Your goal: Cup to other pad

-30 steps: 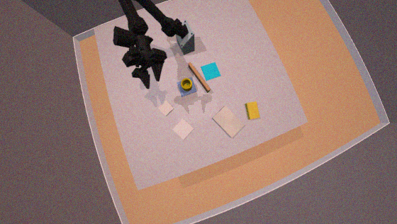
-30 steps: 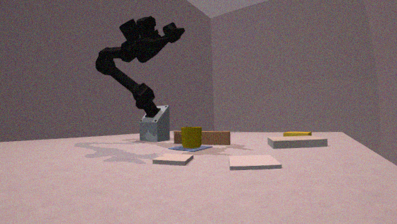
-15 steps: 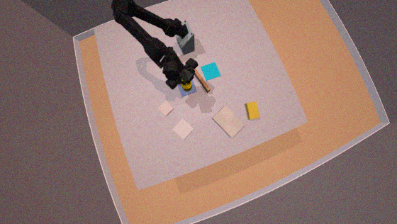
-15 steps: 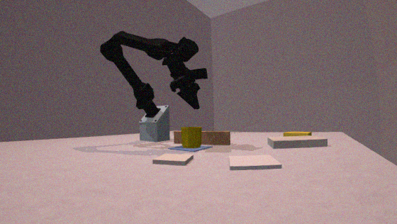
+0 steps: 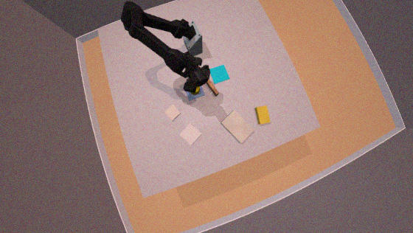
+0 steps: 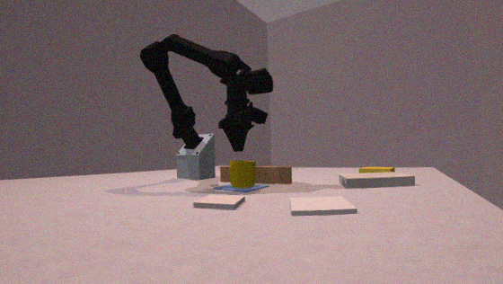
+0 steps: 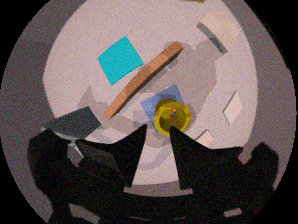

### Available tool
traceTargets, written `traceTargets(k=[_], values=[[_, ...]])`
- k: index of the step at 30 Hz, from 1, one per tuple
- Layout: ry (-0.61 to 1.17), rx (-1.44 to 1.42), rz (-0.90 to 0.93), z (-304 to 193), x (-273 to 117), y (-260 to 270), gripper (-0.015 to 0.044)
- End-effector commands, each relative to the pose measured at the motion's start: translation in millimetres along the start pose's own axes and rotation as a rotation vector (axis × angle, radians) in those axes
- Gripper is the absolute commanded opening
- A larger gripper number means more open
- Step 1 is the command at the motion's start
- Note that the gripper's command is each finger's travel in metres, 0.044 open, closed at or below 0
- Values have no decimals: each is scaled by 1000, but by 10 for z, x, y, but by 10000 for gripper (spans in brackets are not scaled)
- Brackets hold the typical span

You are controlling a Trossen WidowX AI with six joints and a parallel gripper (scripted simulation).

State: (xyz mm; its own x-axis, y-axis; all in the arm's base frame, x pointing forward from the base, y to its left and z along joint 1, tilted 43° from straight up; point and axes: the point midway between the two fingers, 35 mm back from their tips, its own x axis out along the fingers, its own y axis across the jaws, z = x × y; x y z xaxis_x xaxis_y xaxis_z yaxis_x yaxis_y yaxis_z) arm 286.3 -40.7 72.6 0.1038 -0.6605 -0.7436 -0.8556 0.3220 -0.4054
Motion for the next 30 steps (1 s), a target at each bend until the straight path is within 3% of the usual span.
traceTargets(k=[1, 30], values=[[13, -18, 3, -1, 19, 10, 167], [12, -18, 3, 6, 472, 3, 167]])
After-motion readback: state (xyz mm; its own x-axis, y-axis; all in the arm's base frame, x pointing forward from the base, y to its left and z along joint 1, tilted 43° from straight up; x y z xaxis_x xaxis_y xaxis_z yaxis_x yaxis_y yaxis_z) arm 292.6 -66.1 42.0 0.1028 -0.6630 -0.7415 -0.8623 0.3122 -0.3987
